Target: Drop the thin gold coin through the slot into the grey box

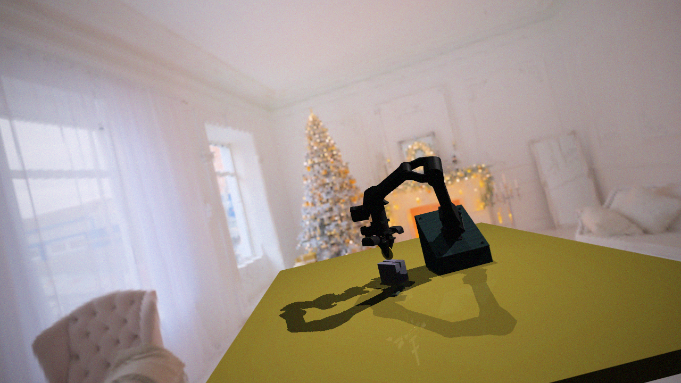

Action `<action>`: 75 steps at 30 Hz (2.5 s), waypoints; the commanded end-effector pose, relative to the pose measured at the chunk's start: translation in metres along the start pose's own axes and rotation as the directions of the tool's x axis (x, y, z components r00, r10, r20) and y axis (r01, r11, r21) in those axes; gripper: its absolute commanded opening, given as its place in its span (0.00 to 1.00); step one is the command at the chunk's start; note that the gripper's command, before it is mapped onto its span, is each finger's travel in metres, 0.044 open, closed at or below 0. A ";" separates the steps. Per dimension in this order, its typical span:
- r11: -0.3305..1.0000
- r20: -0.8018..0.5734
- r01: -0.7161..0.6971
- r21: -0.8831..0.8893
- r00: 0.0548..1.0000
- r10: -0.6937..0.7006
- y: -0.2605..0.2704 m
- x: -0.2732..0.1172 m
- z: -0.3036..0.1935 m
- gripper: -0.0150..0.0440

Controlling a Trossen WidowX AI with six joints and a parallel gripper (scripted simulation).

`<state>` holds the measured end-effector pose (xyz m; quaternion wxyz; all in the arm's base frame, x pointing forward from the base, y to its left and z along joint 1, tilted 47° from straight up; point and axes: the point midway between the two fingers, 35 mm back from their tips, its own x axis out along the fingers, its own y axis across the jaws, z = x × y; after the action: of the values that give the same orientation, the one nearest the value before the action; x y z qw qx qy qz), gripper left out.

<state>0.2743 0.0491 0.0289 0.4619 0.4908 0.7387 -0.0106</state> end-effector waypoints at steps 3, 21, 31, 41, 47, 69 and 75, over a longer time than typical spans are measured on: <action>1.000 -0.001 0.003 -0.003 1.000 -0.003 -0.012 0.001 0.010 0.25; 1.000 -0.007 -0.005 0.002 1.000 0.005 -0.032 0.001 0.024 0.25; 1.000 -0.007 -0.005 0.002 1.000 0.005 -0.033 0.001 0.026 0.25; 1.000 -0.007 -0.005 -0.008 1.000 0.005 -0.037 0.001 0.028 0.25; 1.000 -0.010 -0.008 -0.001 1.000 0.008 -0.036 0.001 0.026 0.25; 1.000 -0.010 -0.008 0.004 1.000 0.008 -0.035 0.012 0.027 0.25; 1.000 -0.010 -0.008 0.003 1.000 0.008 -0.036 0.015 0.027 0.25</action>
<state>0.2649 0.0273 -0.0114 0.4591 0.4921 0.7396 -0.0070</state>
